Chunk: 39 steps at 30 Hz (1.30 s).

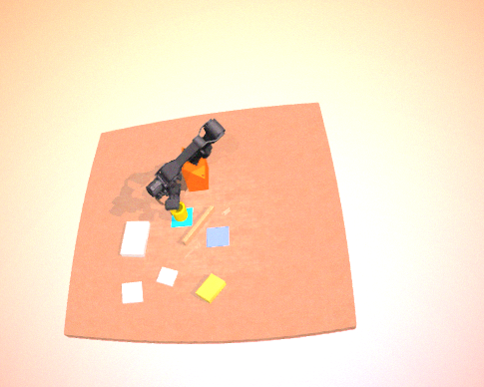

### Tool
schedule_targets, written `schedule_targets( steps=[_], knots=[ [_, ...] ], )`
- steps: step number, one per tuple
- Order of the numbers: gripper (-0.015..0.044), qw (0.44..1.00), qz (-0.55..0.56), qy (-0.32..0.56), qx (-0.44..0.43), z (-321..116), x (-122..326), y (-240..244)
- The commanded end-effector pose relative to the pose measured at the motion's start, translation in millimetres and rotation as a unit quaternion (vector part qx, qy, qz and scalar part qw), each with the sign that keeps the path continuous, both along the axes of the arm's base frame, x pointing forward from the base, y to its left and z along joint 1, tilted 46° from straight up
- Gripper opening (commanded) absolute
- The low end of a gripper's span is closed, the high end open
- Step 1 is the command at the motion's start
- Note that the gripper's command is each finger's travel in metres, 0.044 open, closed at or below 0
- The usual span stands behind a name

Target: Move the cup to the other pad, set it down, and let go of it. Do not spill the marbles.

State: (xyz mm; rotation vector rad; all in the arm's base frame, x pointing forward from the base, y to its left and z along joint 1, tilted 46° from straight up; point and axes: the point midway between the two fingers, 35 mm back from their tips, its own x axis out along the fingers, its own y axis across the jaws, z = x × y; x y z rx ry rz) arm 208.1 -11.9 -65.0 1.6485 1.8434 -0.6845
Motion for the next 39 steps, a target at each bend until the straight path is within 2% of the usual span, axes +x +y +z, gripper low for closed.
schedule_targets(
  steps=[1, 8, 19, 33, 39],
  knots=[
    [0.0147, 1.0, 0.001, -0.002, -0.003, 4.2, 1.0, -5.6],
    [0.0147, 1.0, 0.001, -0.002, -0.002, 12.3, 1.2, -10.9],
    [0.0435, 1.0, -0.001, 0.0, 0.0, 12.0, 1.6, -10.6],
    [0.044, 1.0, 0.001, -0.001, -0.003, 53.1, 8.1, -50.4],
    [0.044, 1.0, -0.002, -0.002, -0.002, 53.3, 9.4, -49.6]
  ],
)
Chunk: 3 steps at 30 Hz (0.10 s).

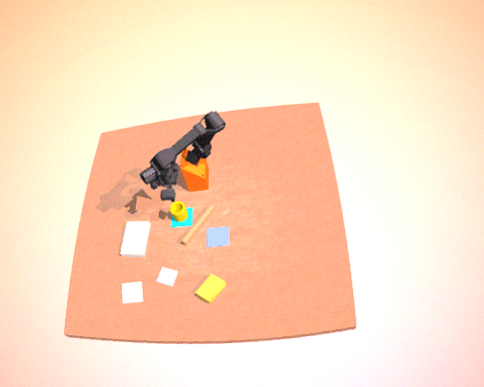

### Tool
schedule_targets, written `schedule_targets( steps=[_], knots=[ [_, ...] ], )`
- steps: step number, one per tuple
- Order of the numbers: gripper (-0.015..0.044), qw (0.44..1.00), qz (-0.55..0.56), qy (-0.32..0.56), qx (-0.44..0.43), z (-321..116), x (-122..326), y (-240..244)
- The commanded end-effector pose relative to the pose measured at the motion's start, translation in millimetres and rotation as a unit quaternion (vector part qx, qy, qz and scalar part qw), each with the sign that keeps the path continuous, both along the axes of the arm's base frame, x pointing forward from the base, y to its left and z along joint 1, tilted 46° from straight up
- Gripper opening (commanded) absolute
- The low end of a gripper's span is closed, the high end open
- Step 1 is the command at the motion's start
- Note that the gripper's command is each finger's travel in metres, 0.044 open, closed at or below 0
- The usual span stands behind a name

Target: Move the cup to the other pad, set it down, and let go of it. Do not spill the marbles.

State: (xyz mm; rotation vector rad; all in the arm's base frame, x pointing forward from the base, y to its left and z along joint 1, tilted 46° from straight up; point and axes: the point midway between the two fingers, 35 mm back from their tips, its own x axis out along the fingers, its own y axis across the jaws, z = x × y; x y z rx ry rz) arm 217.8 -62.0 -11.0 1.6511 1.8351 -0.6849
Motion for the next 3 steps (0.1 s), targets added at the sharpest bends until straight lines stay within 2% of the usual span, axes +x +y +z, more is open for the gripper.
schedule_targets(
  steps=[1, 3],
  knots=[
    [0.044, 1.0, 0.0, 0.0, 0.0, -0.6, -0.3, 0.5],
    [0.044, 1.0, 0.0, 0.0, 0.0, -0.6, -0.3, 0.5]
  ],
)
